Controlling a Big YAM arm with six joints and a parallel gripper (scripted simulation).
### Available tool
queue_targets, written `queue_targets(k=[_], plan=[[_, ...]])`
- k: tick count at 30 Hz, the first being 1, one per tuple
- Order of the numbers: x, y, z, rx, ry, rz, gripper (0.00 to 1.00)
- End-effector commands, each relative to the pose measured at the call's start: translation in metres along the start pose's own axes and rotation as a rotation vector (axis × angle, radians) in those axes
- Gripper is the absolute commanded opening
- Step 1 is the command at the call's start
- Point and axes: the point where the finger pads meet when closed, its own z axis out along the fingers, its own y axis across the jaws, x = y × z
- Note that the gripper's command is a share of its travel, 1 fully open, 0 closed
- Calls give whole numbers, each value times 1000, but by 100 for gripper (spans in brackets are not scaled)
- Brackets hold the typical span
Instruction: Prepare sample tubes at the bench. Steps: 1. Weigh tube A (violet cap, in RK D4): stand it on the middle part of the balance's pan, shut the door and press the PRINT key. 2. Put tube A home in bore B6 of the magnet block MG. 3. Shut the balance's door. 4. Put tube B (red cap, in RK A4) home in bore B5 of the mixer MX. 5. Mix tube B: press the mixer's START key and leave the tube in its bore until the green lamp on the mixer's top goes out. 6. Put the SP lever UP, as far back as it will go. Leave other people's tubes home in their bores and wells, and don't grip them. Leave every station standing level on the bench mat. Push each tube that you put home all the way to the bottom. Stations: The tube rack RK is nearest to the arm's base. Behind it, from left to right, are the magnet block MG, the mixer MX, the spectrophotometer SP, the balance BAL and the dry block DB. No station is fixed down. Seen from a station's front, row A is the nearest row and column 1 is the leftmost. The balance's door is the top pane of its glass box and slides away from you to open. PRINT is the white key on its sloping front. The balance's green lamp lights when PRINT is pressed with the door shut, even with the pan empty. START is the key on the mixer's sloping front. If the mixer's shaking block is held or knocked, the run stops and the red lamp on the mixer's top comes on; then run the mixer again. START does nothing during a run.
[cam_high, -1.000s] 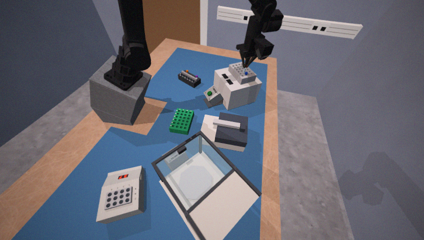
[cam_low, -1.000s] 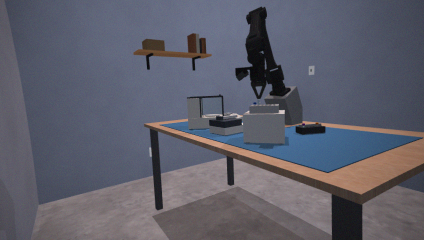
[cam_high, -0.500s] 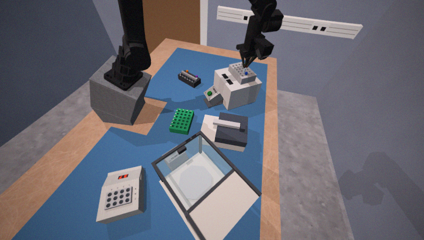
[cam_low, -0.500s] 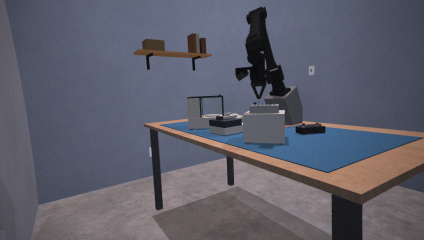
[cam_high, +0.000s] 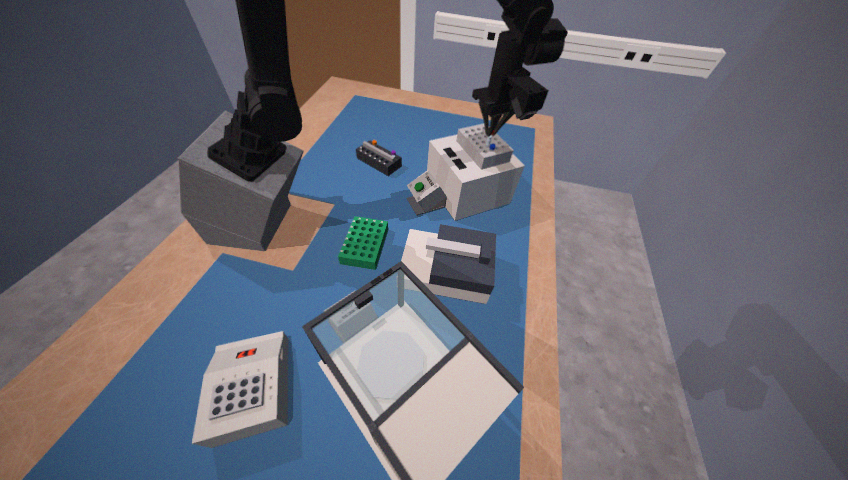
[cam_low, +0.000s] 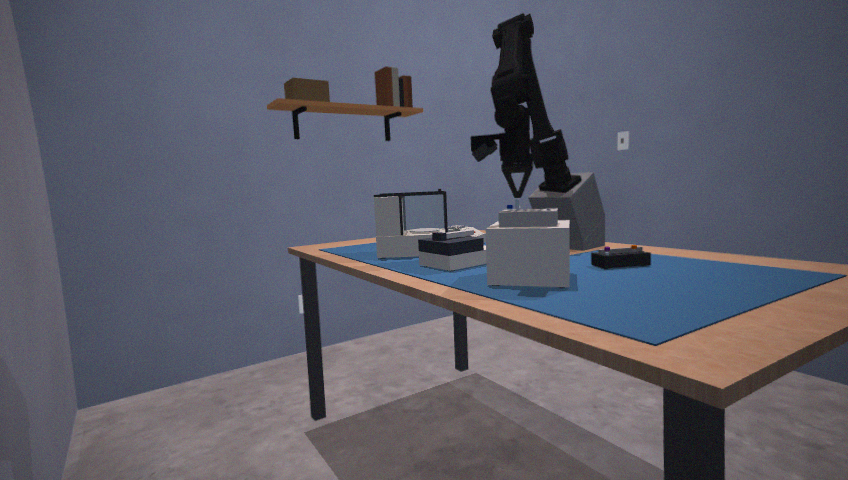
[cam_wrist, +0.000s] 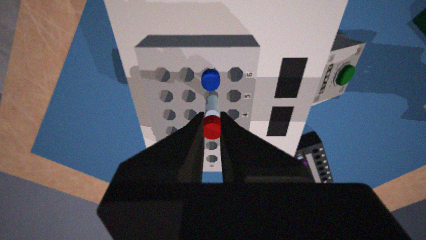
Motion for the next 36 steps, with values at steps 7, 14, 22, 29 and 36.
queue_targets(k=[7,14,22,29,36], plan=[[-5,1,4,11,-3,-7,9],[-3,11,-8,-24,-2,1,9],[-3,11,-8,-24,-2,1,9],[-3,11,-8,-24,-2,1,9],[-3,11,-8,-24,-2,1,9]])
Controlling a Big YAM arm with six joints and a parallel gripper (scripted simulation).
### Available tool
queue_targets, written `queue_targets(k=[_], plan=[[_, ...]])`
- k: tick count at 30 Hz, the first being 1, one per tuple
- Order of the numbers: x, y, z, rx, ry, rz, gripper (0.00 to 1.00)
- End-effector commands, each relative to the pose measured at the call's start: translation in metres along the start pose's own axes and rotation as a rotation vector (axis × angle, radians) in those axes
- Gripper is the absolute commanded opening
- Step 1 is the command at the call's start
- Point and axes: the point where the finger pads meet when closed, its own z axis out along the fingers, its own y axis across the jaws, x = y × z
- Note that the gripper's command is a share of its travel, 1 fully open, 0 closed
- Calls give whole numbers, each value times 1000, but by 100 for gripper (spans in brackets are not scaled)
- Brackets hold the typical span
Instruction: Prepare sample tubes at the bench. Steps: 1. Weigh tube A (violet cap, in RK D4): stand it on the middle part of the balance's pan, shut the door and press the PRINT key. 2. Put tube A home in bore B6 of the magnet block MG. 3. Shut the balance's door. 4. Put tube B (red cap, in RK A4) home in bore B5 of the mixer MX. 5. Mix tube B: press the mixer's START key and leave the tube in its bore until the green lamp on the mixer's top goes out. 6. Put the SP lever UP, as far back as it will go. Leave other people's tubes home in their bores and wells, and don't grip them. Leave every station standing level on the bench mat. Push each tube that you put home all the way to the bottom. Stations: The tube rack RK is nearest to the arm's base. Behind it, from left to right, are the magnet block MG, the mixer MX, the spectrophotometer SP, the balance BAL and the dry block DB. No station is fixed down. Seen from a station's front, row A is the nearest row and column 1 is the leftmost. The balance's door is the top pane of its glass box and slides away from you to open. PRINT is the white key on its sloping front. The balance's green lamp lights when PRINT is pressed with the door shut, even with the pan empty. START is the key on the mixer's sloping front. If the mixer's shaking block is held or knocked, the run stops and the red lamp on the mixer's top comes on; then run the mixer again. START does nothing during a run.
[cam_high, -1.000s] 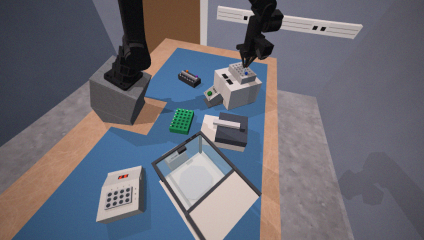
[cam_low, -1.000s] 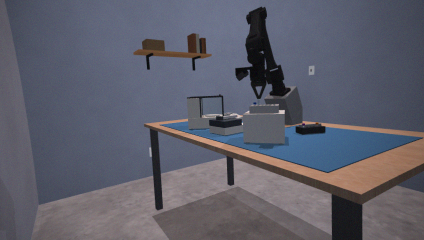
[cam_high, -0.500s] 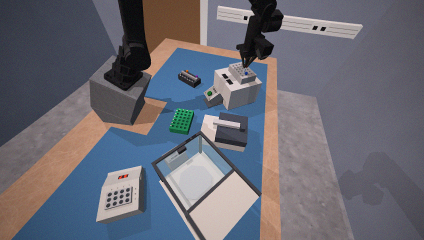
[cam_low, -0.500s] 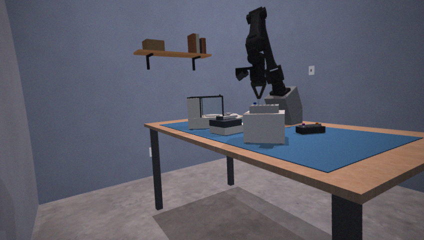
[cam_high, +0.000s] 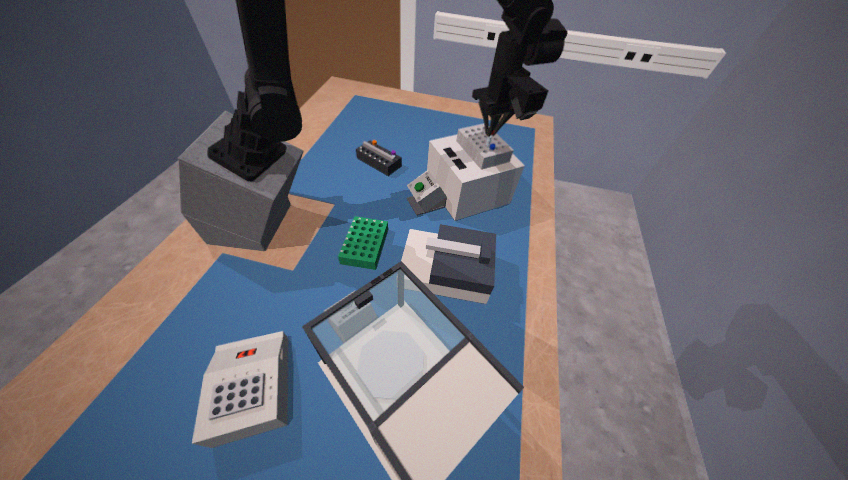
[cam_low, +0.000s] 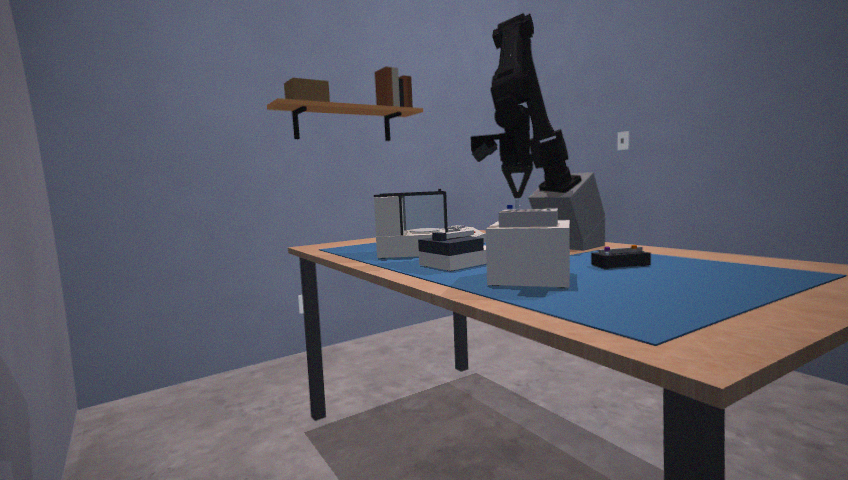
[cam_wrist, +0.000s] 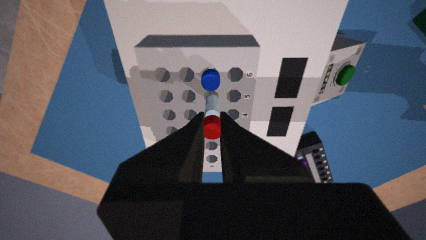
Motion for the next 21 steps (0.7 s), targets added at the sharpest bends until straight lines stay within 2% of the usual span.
queue_targets(k=[1,6,7,9,10,12,13,15,18,21], plan=[[-3,11,-8,-24,-2,2,9],[-4,11,-8,-24,-2,2,9],[-8,9,0,-1,-5,-3,9],[-9,11,-1,-6,-5,-2,9],[-4,11,-8,-24,-2,2,9],[-4,11,-8,-24,-2,2,9],[-8,17,-4,-19,-6,-1,9],[-8,13,1,-14,-6,0,9],[-9,12,-1,-16,-6,1,9],[-7,10,6,-8,-5,-1,9]])
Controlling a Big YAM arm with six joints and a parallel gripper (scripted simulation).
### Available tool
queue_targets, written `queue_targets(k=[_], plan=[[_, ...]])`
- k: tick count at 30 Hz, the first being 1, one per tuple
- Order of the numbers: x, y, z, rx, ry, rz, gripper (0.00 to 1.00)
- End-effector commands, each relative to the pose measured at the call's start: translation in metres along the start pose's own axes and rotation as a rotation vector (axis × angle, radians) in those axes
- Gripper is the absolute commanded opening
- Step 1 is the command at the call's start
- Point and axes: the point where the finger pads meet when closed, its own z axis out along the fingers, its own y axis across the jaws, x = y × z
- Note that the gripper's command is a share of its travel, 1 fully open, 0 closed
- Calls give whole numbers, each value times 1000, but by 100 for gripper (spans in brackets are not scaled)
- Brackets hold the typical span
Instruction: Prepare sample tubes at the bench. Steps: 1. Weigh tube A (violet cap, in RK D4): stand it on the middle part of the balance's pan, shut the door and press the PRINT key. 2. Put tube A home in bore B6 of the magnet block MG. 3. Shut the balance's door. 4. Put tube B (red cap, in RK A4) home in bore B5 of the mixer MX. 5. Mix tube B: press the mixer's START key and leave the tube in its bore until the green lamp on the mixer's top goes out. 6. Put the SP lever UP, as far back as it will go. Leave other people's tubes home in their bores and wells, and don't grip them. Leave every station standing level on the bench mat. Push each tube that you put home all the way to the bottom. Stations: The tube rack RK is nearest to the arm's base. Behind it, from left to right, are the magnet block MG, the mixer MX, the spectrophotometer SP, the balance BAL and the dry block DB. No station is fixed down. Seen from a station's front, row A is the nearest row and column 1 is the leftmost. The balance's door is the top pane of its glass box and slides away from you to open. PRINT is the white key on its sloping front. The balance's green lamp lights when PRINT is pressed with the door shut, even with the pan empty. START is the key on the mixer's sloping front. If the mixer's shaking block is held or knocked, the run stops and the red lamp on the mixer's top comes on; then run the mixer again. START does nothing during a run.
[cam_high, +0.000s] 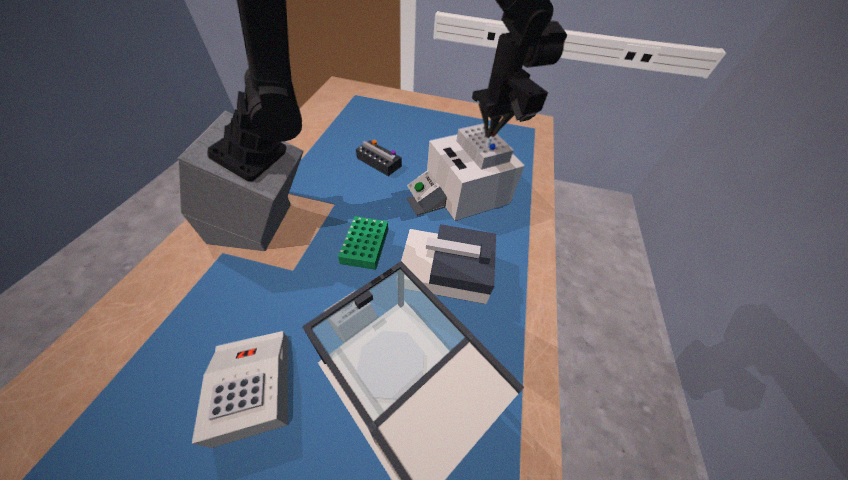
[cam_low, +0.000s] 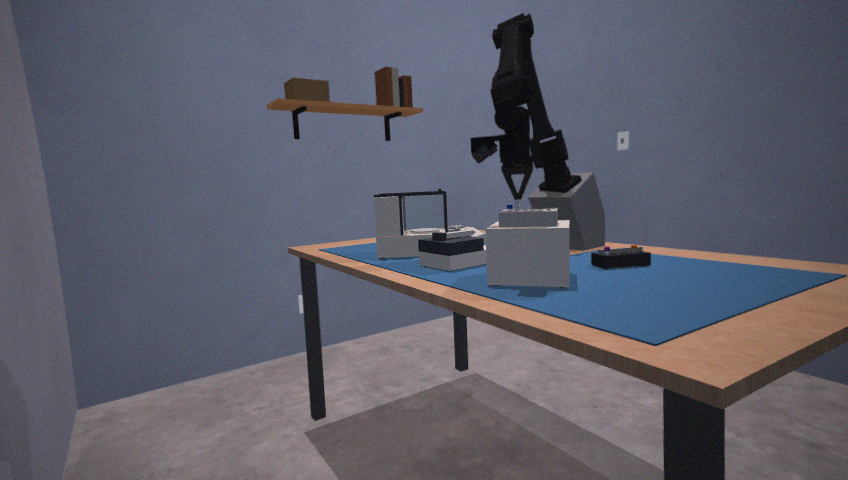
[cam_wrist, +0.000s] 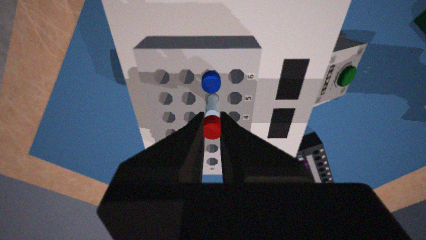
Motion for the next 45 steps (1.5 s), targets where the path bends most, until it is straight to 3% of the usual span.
queue_targets(k=[1,13,14,21,25,30,31,45], plan=[[-7,9,4,-11,-4,-1,9],[-5,0,14,5,-3,-5,9],[-7,4,2,-22,-5,0,9],[-5,0,19,8,-3,-5,9],[-7,3,14,-9,-4,-2,9],[-5,0,22,6,-3,-5,9],[-6,3,14,-12,-4,-2,9],[-5,0,29,6,-3,-5,9]])
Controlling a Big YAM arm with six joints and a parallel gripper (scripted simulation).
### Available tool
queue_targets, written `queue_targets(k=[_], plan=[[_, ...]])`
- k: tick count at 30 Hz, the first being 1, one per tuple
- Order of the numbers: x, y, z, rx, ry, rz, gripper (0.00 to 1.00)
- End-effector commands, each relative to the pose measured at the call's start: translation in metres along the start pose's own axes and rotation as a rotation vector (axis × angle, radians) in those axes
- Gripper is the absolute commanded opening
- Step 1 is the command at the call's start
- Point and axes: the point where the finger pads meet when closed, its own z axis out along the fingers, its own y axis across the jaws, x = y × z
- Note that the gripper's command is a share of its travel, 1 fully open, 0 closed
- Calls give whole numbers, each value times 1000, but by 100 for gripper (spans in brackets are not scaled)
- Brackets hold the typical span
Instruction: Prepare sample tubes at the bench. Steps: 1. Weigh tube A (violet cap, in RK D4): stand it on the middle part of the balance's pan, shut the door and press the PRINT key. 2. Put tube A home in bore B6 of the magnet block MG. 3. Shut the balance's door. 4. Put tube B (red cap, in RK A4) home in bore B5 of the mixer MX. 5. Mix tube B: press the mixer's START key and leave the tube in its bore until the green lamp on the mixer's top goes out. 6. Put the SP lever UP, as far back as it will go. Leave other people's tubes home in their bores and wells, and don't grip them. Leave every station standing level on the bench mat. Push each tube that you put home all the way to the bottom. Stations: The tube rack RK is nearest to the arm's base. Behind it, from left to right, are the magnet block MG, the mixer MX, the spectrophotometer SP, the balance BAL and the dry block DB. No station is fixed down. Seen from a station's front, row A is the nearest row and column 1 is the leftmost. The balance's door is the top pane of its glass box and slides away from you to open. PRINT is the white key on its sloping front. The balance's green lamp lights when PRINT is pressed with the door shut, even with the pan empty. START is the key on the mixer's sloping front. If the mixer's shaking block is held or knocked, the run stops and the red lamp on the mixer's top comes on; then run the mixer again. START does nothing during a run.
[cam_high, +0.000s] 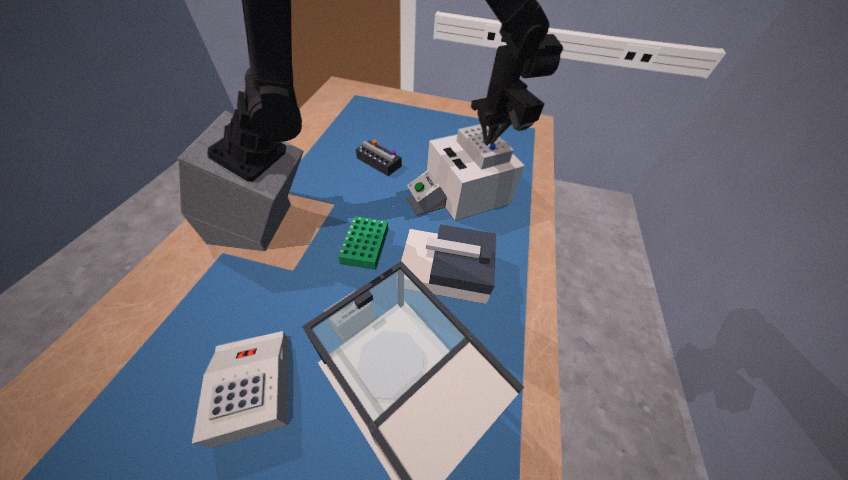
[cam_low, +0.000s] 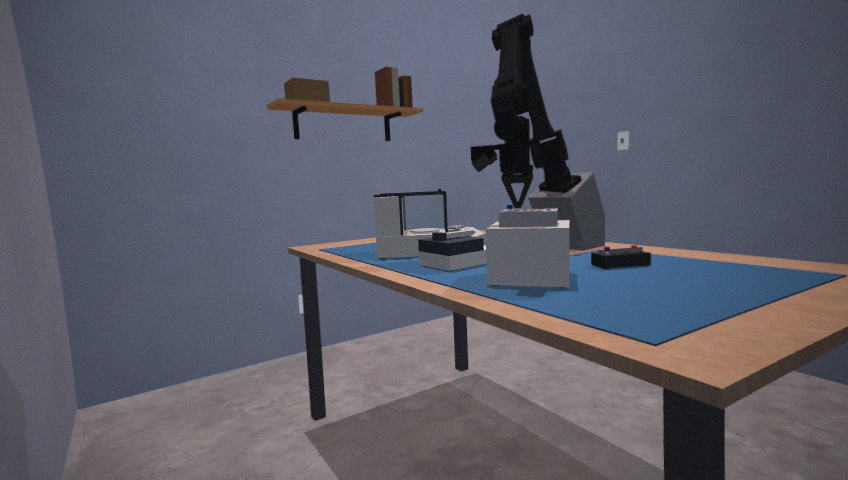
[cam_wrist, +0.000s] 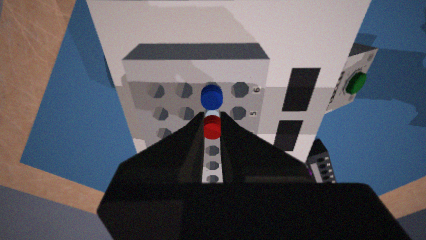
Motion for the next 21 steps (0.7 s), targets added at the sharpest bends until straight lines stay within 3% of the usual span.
queue_targets(k=[1,2,3,12,14,19,20,21], plan=[[-5,0,9,2,-3,-5,9],[-5,0,9,2,-3,-5,9],[-7,4,-4,-27,-6,0,9],[-4,12,-6,-31,-3,2,9],[-6,1,8,-5,-4,-3,9],[-5,0,13,2,-3,-5,9],[-8,7,-2,-34,-7,1,9],[-4,12,-3,-31,-3,2,9]])
